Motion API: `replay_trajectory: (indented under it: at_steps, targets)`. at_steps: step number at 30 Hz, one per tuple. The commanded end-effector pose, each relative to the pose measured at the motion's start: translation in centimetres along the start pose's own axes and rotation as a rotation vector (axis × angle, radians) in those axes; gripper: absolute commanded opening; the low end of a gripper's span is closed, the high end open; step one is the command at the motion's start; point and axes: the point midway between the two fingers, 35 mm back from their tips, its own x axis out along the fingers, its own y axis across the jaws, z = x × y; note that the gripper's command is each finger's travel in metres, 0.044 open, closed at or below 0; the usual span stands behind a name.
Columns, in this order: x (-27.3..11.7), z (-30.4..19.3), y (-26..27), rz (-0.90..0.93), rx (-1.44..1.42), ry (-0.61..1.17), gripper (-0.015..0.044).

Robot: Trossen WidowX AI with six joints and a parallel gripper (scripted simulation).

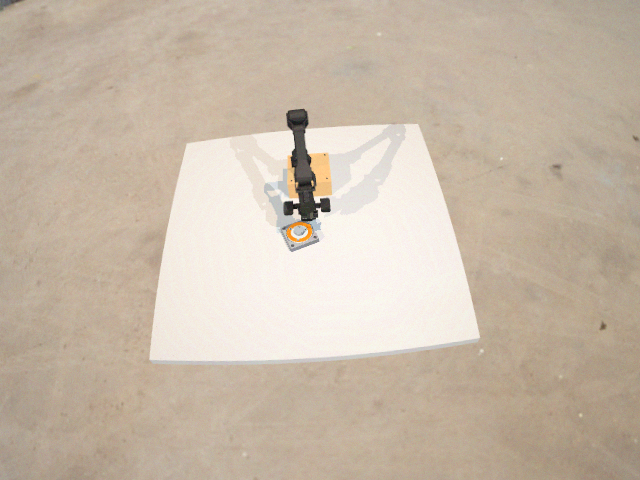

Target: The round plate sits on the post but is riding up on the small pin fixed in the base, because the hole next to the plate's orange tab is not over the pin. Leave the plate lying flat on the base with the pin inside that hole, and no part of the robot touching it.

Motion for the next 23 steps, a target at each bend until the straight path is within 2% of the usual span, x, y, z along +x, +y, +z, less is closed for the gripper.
replay_trajectory:
  at_steps: [1,23]
  targets:
    - [-1.89,0.05,0.01,0.002,0.004,-0.012,0.0000]
    - [-1.72,-0.01,-0.02,0.001,0.002,-0.010,0.0000]
